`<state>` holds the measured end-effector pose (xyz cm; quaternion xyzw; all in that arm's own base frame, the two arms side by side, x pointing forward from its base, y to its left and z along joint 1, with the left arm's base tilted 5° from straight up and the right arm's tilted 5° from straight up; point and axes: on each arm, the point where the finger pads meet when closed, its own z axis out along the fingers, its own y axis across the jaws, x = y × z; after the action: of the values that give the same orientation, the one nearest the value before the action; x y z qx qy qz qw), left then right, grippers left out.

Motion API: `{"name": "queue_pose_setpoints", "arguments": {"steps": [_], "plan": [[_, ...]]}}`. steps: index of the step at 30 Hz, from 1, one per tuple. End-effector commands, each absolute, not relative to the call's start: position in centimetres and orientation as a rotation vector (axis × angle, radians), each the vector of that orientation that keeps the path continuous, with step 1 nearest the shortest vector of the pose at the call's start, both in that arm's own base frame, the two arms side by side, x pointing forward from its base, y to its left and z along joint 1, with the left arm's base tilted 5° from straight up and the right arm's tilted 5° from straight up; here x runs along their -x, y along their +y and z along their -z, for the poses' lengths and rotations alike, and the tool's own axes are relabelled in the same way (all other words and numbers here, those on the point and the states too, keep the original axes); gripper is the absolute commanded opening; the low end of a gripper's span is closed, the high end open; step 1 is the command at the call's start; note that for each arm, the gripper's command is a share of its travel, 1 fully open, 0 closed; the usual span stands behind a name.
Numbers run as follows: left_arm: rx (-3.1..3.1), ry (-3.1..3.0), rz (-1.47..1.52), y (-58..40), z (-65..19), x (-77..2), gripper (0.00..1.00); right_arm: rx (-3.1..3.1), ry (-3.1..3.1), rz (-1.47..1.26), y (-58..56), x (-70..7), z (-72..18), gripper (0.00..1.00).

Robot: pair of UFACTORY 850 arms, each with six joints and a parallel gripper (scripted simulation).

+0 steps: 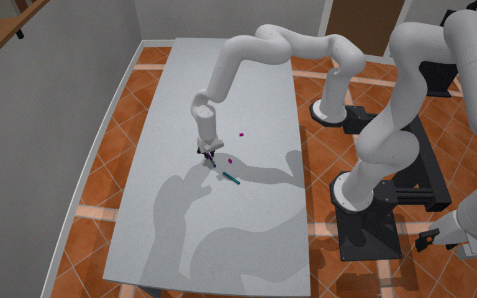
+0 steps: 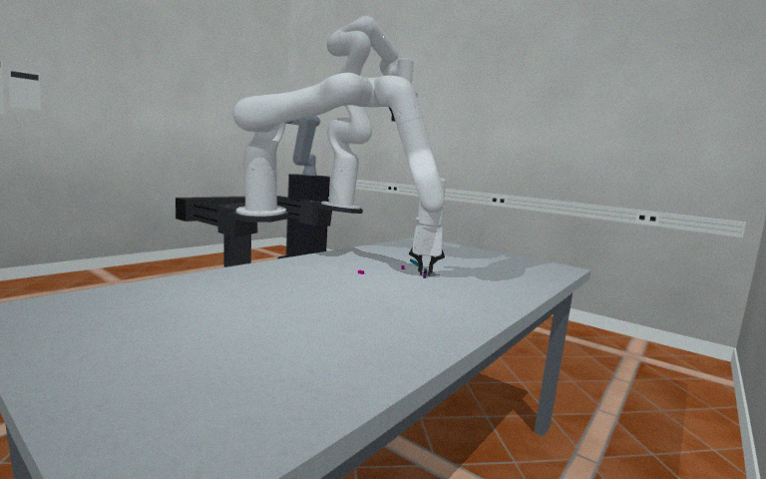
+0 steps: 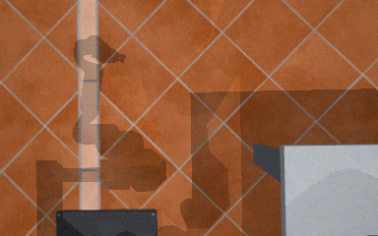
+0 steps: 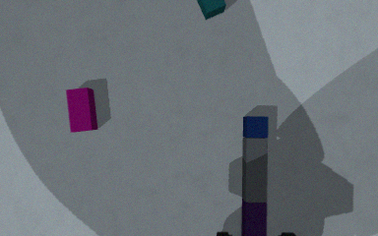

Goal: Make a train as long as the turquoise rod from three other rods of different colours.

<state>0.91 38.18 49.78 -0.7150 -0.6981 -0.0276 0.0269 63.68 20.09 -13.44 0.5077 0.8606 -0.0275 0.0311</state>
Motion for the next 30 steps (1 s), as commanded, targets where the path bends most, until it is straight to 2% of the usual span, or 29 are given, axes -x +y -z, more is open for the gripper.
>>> {"name": "queue_pose_setpoints", "arguments": {"steps": [1, 30], "plan": [[2.207, -2.155, 0.088, 38.2, -49.9, -0.9, 1.00, -1.563, 2.650, 0.082, 20.2, -63.8, 13.2, 0.26], [2.207, -2.155, 0.088, 38.2, -49.9, -0.9, 1.00, -1.563, 2.650, 0.082, 20.8, -63.6, 4.4, 0.26]]}}
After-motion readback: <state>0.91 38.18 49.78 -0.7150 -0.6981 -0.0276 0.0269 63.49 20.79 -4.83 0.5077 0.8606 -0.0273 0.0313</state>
